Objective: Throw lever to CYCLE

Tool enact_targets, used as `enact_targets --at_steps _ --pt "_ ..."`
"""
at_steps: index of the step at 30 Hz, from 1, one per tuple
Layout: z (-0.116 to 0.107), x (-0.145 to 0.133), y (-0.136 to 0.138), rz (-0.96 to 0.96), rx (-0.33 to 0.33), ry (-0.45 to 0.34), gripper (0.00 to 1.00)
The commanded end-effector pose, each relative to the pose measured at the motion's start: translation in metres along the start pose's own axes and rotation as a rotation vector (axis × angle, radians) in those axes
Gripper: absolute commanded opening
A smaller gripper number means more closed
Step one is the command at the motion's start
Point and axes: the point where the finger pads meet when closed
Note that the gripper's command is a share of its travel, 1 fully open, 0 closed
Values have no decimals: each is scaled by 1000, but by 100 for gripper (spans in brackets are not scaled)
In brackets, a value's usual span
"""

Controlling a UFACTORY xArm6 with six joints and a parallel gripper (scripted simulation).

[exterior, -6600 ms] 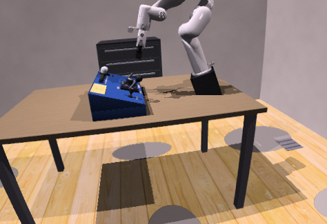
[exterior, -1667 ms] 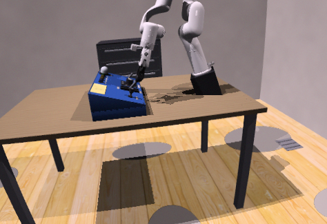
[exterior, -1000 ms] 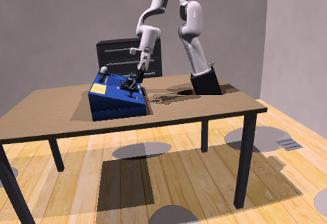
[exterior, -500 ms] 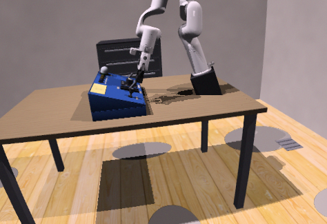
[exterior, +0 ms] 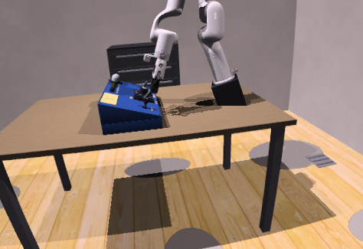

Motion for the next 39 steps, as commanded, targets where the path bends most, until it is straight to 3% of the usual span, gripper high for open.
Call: enact_targets --at_steps 1,8,9,39 --pt "0 2 0 1 1 3 76" --pt "0 2 0 1 1 3 76" --pt "0 2 0 1 1 3 0" --pt "0 2 0 1 1 3 0"
Point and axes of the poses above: the point where the finger pads meet when closed, its own z axis out along the fingers, its own y axis across the jaws, x = y × z, and after that the axes turned 5 degrees about -z, right-handed
